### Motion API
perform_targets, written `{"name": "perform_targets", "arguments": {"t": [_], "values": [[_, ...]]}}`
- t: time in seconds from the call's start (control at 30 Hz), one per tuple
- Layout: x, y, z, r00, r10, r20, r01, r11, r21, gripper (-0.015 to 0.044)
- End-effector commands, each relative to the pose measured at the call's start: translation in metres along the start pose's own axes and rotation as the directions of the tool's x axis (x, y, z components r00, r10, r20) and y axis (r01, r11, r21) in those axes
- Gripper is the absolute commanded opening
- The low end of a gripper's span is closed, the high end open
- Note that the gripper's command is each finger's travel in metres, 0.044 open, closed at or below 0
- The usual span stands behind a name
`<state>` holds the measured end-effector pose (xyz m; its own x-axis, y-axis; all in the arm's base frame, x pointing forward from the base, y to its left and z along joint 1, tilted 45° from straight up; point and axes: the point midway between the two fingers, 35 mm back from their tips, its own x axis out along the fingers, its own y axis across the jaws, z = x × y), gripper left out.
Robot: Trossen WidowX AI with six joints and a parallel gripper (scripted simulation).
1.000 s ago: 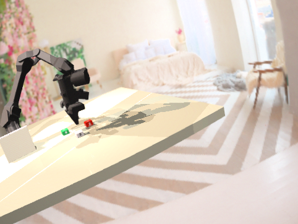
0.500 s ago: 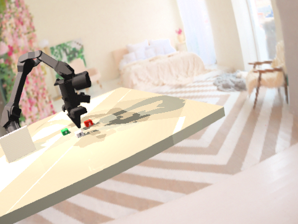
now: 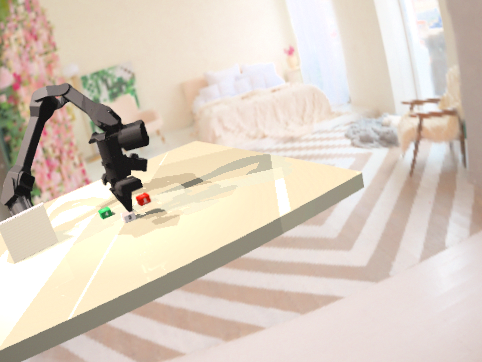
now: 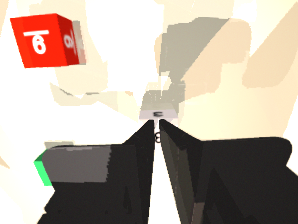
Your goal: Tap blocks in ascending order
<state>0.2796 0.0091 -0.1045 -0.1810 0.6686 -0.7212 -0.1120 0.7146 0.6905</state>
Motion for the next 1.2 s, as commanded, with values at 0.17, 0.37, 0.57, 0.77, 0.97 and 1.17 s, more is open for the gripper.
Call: {"name": "perform_targets", "arguments": {"t": [0.17,0.37,0.57,0.77,0.97,1.17], "values": [[-0.027,-0.001,0.0,1.0,0.001,0.001,-0.001,1.0,0.005,0.002],[-0.084,-0.002,0.002,1.0,-0.003,0.001,0.003,1.0,0.006,0.002],[-0.108,-0.001,0.0,1.0,-0.002,0.0,0.002,1.0,0.006,0.002],[-0.112,0.038,-0.018,1.0,0.0,-0.001,0.0,1.0,0.007,0.002],[-0.108,0.092,-0.054,1.0,0.004,-0.004,-0.004,1.0,0.009,0.002],[-0.105,0.094,-0.054,1.0,0.004,-0.004,-0.004,1.0,0.01,0.002]]}}
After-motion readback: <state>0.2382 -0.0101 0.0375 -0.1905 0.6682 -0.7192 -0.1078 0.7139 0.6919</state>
